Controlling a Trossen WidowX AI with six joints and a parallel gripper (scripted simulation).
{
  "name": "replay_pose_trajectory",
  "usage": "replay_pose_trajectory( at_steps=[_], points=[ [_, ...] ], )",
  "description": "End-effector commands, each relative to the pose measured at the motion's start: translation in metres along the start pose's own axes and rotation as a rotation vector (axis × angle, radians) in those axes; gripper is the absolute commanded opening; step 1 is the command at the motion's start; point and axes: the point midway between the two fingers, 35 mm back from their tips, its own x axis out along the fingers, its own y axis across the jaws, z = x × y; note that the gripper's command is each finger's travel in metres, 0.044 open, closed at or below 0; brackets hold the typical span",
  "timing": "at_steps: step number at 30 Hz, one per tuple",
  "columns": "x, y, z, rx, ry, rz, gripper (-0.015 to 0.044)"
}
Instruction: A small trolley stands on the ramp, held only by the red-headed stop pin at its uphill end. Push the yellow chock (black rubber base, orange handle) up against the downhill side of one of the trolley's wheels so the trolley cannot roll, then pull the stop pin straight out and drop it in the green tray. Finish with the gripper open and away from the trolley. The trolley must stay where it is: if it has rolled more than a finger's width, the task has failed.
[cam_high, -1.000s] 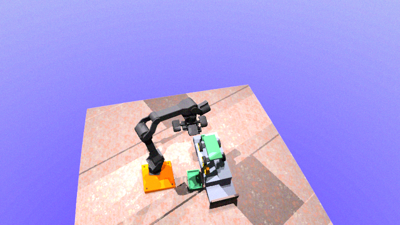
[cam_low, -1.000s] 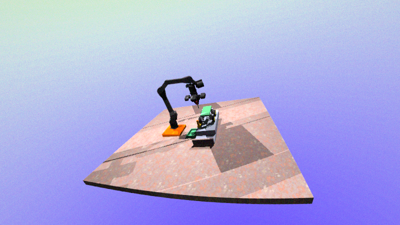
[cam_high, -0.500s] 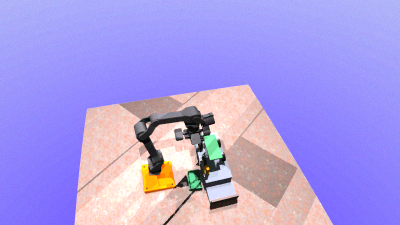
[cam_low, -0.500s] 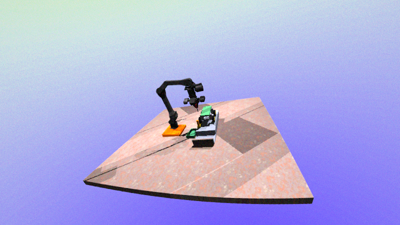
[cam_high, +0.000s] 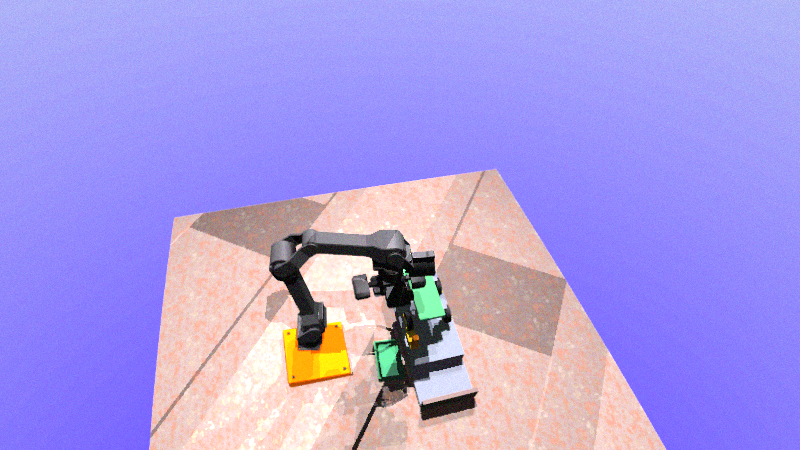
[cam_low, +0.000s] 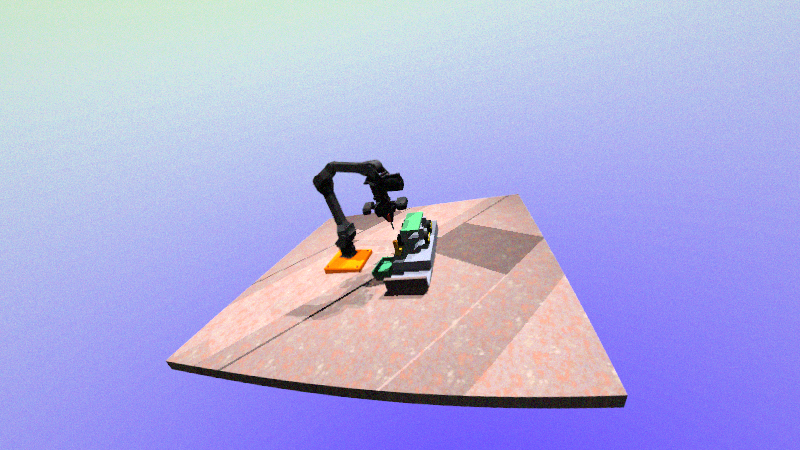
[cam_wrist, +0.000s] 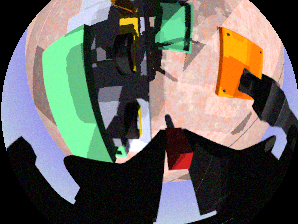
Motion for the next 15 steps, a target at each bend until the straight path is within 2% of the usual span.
replay_pose_trajectory(
  at_steps=[1,15],
  points=[
    [-0.001,0.0,0.013,0.001,0.004,-0.007,0.0],
    [-0.01,-0.002,0.064,0.001,-0.001,-0.008,0.0]
  ],
)
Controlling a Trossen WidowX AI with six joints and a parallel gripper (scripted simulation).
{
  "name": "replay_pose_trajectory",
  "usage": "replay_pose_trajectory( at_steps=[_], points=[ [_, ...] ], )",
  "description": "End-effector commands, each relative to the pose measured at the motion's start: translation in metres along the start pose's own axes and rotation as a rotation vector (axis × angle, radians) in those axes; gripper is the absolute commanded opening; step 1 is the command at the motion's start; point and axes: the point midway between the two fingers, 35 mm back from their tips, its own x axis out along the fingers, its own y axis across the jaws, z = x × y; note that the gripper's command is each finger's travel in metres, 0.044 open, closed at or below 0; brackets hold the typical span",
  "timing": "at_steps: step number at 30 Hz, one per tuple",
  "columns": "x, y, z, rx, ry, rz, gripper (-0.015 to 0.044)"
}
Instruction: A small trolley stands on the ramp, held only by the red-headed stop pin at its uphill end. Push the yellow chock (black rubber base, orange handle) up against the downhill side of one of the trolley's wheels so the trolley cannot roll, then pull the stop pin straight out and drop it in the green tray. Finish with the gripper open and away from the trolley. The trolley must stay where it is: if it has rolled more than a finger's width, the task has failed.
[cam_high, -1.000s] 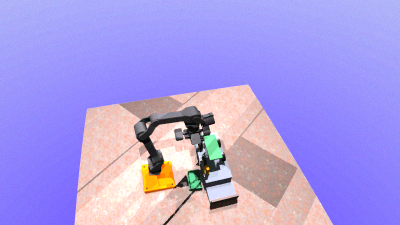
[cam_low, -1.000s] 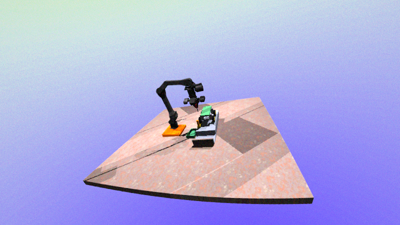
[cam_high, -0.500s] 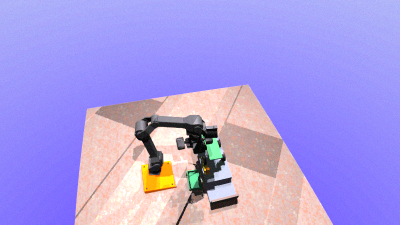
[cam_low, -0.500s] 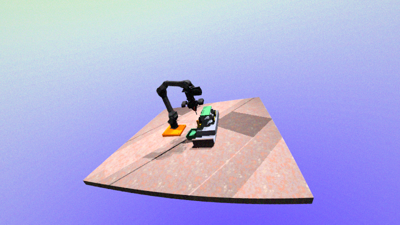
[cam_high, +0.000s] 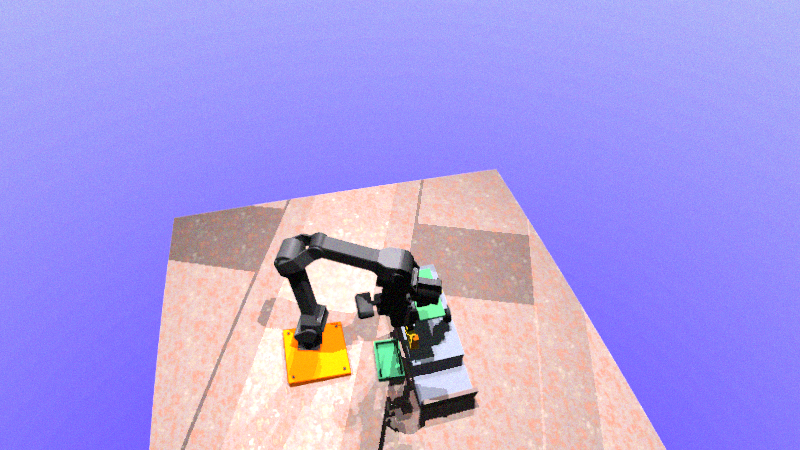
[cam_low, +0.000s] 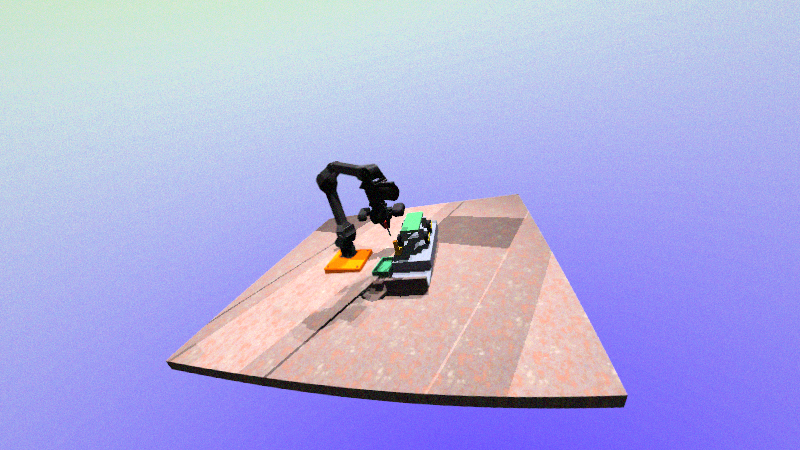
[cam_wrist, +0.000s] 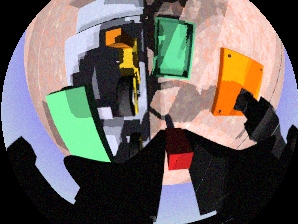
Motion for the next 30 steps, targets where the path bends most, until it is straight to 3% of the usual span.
replay_pose_trajectory(
  at_steps=[1,20,30],
  points=[
    [-0.002,0.0,0.015,0.001,0.001,-0.005,0.0],
    [-0.009,-0.002,0.072,0.006,-0.005,-0.006,0.0],
    [-0.009,-0.003,0.07,0.285,-0.054,0.022,0.0]
  ],
)
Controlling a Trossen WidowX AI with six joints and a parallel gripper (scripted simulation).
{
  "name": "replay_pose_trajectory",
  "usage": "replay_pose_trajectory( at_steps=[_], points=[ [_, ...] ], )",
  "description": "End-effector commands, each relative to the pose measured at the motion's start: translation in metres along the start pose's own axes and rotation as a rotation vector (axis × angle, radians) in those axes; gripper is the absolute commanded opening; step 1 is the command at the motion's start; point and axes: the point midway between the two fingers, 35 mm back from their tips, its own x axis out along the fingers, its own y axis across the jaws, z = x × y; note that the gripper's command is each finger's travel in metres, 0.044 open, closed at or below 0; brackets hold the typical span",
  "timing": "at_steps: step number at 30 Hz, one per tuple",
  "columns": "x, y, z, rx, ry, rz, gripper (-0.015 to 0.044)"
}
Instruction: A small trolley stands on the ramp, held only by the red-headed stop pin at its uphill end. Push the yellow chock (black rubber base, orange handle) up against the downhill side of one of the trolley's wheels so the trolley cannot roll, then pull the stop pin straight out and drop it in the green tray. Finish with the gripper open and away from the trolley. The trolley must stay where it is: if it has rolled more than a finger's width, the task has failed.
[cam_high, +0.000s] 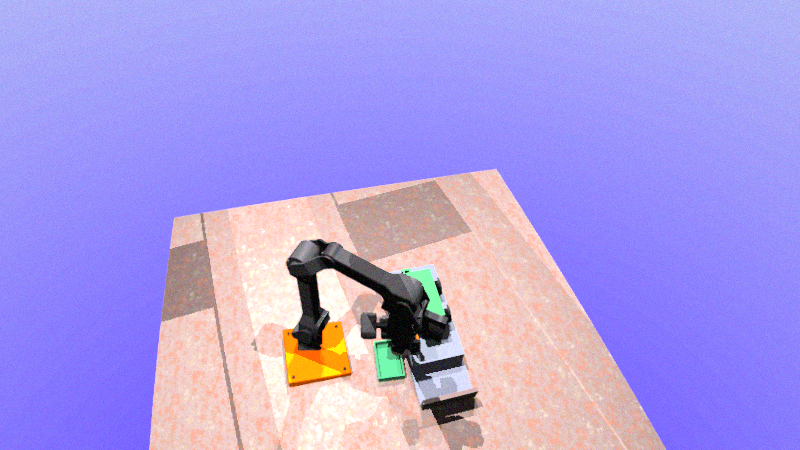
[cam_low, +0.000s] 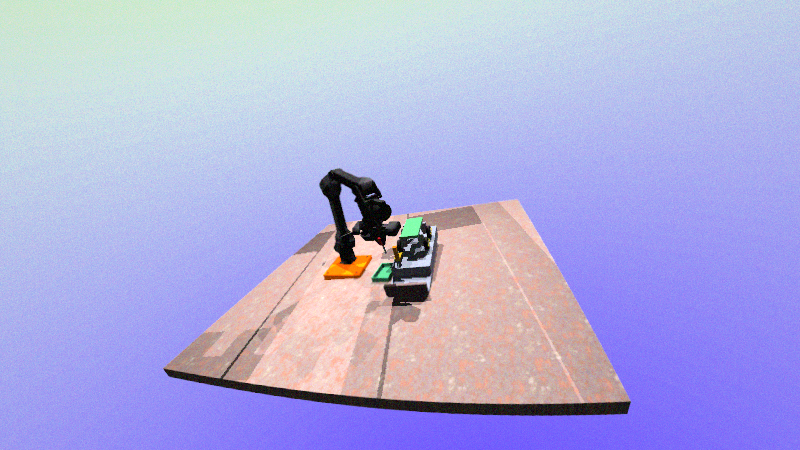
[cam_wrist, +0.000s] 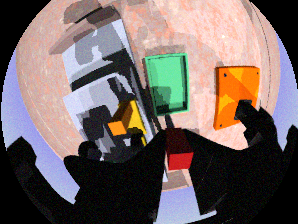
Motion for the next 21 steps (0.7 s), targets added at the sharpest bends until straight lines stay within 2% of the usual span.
replay_pose_trajectory(
  at_steps=[1,21],
  points=[
    [-0.0025,-0.001,-0.0017,0.102,-0.023,0.024,0.0],
    [-0.0021,-0.0027,-0.0051,0.709,-0.09,0.116,0.0]
  ],
)
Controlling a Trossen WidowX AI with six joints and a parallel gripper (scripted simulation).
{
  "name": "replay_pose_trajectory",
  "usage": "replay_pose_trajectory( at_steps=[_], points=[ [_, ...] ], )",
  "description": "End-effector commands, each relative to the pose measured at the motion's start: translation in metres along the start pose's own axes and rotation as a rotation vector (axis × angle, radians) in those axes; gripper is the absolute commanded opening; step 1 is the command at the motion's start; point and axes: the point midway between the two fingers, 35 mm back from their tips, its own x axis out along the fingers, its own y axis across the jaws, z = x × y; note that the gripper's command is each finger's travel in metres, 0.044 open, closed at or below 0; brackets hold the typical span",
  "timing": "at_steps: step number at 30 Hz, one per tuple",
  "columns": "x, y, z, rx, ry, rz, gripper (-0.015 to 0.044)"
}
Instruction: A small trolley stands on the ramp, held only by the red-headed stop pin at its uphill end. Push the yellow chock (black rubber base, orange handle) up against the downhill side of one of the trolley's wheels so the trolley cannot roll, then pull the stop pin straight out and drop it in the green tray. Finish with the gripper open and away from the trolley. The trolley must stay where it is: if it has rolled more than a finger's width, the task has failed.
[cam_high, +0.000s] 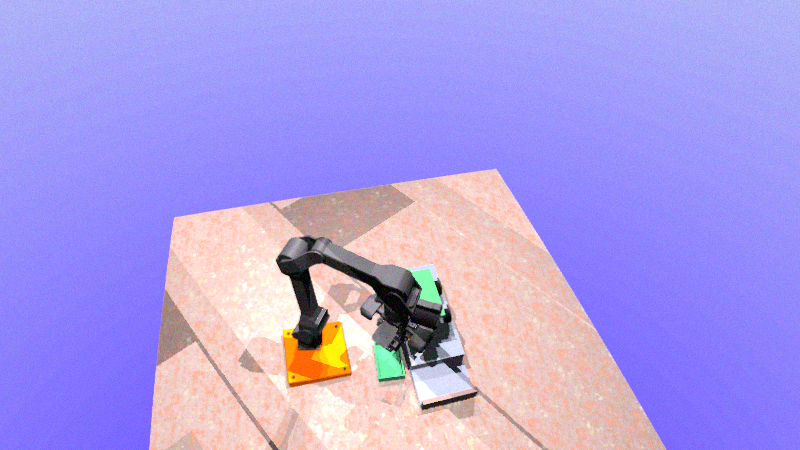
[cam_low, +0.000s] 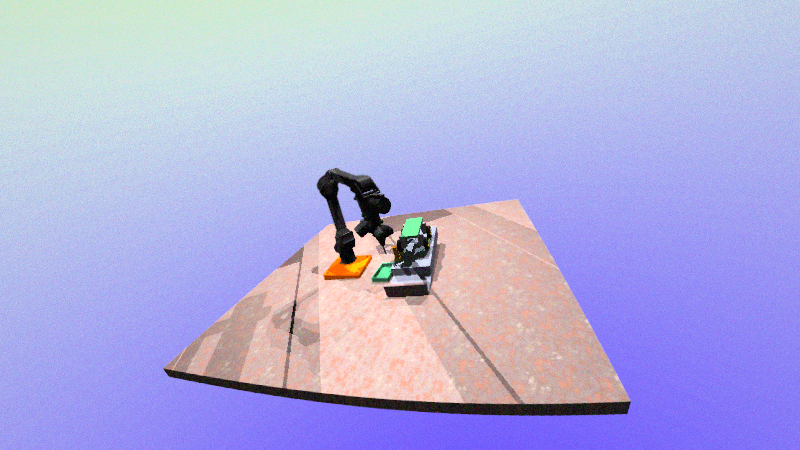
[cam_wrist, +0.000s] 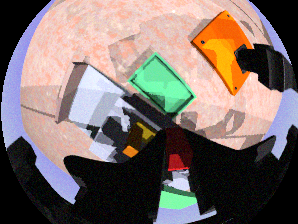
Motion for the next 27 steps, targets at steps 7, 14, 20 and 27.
replay_pose_trajectory(
  at_steps=[7,14,20,27],
  points=[
    [-0.0018,-0.0018,-0.002,0.279,-0.041,0.043,0.0],
    [-0.0017,-0.0025,-0.0033,0.487,-0.067,0.075,0.0],
    [-0.0019,-0.0029,-0.0045,0.665,-0.082,0.109,0.0],
    [-0.002,-0.003,-0.005,0.739,-0.087,0.124,0.0]
  ],
)
